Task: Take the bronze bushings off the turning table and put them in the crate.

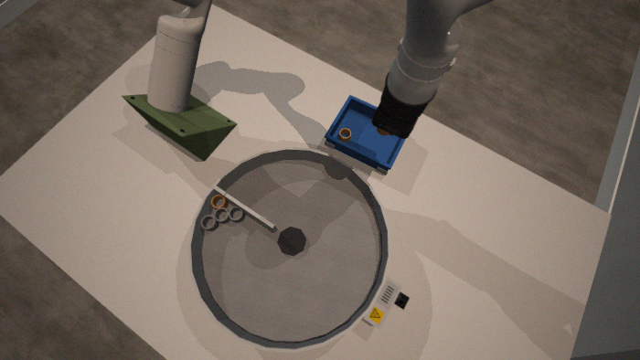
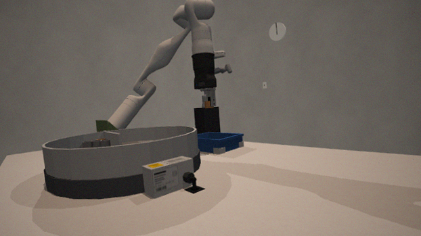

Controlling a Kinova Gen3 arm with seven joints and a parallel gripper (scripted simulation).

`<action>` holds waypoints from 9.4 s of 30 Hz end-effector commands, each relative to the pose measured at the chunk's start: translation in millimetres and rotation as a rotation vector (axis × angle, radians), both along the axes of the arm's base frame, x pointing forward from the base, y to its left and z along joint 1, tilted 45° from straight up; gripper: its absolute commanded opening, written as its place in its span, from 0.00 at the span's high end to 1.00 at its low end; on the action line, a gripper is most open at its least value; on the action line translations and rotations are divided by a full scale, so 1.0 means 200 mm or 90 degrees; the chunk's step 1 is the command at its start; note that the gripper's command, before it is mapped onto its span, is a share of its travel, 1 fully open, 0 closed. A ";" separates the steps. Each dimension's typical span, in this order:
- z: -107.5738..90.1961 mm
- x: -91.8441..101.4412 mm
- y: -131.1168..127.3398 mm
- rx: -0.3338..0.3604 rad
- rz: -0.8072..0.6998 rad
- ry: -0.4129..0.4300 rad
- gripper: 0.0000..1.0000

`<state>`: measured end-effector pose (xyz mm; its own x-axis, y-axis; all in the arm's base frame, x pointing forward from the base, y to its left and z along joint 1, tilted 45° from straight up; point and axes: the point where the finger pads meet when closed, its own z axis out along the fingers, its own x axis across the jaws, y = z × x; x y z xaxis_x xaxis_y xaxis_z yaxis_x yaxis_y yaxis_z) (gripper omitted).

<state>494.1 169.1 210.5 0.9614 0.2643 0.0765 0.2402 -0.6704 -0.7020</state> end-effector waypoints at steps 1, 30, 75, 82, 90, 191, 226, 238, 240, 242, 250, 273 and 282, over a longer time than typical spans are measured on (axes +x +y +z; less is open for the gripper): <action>0.04 0.02 0.07 0.000 0.015 -0.014 1.00; -0.07 0.00 0.19 0.000 0.015 -0.015 1.00; -0.29 -0.04 0.41 -0.001 0.015 -0.016 1.00; -0.31 -0.04 0.42 -0.001 0.015 -0.016 1.00; -0.32 -0.05 0.43 -0.001 0.015 -0.016 1.00; -0.48 -0.08 0.59 -0.001 0.015 -0.016 1.00; -0.48 -0.08 0.59 -0.001 0.015 -0.016 0.58; -0.48 -0.08 0.59 -0.001 0.015 -0.016 0.58; -0.48 -0.08 0.59 -0.001 0.015 -0.016 0.58; -0.48 -0.08 0.59 -0.001 0.015 -0.016 0.58; -0.48 -0.08 0.59 -0.001 0.015 -0.016 0.58; -0.48 -0.08 0.59 -0.001 0.015 -0.016 0.58; -0.48 -0.08 0.59 -0.001 0.015 -0.016 0.58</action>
